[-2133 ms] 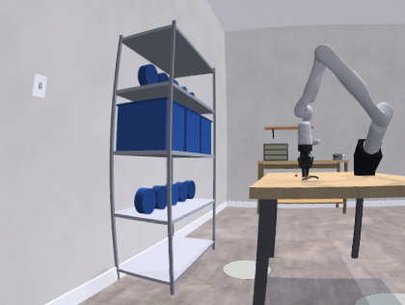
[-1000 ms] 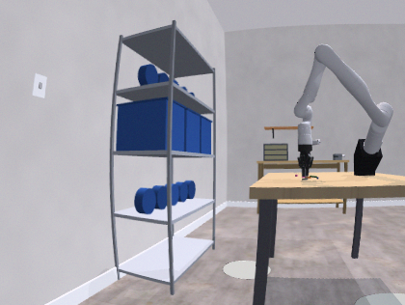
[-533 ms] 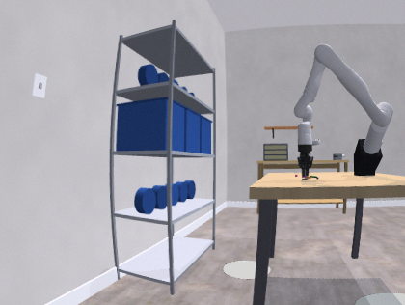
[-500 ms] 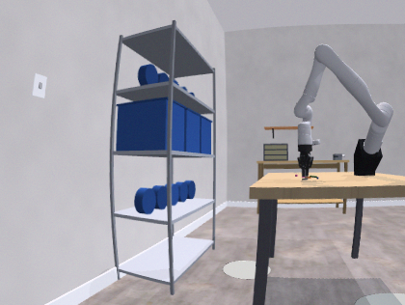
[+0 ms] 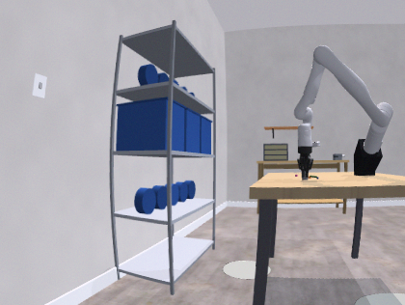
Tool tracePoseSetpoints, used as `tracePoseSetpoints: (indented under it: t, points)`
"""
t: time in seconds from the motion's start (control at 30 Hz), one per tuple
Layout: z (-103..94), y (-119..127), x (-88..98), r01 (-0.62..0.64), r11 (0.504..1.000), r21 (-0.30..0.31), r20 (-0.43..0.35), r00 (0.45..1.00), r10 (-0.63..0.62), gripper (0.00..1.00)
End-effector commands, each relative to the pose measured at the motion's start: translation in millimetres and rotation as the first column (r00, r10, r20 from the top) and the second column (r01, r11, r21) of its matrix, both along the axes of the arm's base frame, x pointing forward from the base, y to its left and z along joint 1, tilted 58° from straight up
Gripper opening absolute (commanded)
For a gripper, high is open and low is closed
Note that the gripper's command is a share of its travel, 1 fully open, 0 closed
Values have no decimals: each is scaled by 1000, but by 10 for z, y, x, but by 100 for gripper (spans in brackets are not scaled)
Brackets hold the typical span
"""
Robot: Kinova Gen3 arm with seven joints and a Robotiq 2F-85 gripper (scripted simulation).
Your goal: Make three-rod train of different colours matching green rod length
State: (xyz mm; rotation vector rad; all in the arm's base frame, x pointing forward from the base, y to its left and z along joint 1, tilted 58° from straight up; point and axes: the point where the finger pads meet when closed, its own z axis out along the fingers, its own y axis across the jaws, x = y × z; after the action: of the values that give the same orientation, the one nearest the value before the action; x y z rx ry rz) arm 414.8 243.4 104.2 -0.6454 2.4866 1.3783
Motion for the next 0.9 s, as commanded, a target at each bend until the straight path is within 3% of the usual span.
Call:
tracePoseSetpoints:
  t: [0.0,0.87]
  points:
    - [-16,26,-8,-2,1000,2,-2,1000,2,24]
    - [-35,56,-9,-2,1000,2,-2,1000,2,24]
